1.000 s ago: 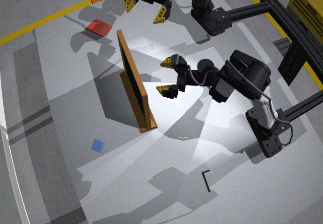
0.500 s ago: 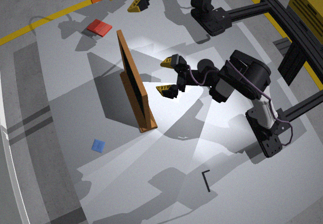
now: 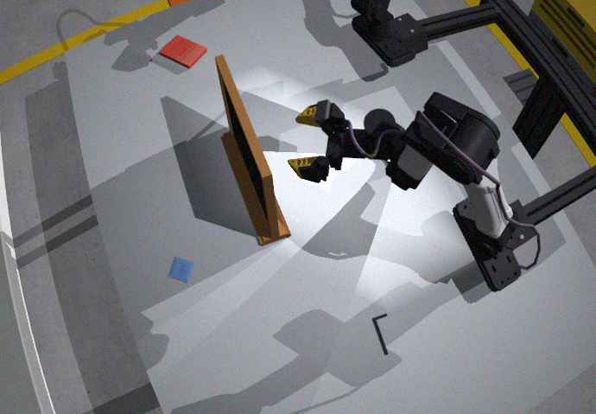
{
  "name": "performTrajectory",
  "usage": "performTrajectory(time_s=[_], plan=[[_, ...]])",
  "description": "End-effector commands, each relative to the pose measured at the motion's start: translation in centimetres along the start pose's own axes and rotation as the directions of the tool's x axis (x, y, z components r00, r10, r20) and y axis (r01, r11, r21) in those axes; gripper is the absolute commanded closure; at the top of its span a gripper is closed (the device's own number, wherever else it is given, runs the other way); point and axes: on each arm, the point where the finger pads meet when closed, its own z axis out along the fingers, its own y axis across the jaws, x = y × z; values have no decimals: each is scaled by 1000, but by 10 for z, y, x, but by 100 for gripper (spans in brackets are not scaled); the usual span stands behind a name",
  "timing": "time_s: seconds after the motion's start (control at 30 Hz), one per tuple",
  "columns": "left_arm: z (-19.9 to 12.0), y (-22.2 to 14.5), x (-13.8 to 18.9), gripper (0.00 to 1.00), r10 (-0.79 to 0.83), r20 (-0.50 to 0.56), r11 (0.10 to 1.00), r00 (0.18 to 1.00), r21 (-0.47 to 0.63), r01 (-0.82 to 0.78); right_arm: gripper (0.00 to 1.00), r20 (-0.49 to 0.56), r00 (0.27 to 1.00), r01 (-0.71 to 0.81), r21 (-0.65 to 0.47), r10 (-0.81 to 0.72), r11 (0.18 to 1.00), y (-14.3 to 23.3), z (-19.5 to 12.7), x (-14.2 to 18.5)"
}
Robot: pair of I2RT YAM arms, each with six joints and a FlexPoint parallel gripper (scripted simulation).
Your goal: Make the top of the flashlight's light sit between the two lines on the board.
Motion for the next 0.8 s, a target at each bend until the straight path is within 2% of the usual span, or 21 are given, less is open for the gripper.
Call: performTrajectory(time_s=[0.0, 0.17, 0.77], plan=[[1, -6, -17, 0, -20, 30, 1000, 999, 8, 19, 0, 78, 995, -72, 49, 68, 996, -22, -7, -19], [1, -6, -17, 0, -20, 30, 1000, 999, 8, 19, 0, 88, 992, -102, 99, 93, 990, -43, -10, -17], [1, -6, -17, 0, -20, 30, 1000, 999, 8, 19, 0, 98, 993, -71, 100, 61, 992, -41, -12, -25]])
